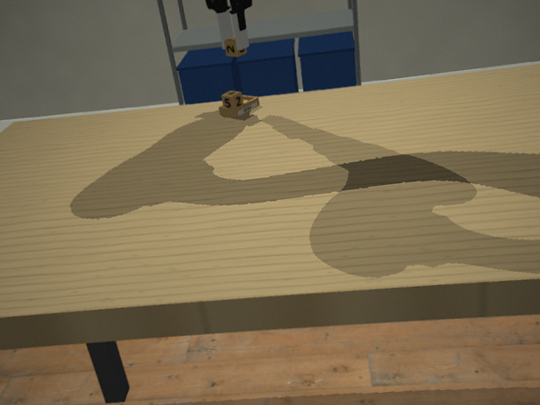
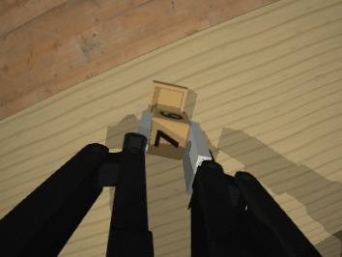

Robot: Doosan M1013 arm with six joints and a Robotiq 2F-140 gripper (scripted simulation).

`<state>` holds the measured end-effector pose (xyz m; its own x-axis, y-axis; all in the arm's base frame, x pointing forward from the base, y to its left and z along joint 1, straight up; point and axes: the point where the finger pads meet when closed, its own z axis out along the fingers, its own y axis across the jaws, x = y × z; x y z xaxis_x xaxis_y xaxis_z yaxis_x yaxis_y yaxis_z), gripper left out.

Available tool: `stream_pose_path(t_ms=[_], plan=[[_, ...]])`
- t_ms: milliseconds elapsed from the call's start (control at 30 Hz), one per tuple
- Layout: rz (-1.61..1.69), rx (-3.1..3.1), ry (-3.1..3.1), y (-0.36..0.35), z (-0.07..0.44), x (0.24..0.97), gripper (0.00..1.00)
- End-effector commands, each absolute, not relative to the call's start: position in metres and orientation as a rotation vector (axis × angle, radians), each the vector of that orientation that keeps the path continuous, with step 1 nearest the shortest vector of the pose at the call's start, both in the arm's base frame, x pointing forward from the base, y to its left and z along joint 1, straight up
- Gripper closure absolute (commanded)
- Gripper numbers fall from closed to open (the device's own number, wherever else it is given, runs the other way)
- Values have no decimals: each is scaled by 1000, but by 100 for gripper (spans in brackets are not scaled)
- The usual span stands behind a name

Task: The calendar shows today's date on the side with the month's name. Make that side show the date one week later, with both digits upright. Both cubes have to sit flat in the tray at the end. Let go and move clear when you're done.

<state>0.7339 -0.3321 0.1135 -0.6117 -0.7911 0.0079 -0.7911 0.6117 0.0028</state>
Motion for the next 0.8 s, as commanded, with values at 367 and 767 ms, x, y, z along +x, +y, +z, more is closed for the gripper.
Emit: stream_pose_path(t_ms=[367, 767], plan=[[-2, 1398, -2806, -332, 115, 735, 76], [-3, 1399, -2806, -332, 92, 735, 76]])
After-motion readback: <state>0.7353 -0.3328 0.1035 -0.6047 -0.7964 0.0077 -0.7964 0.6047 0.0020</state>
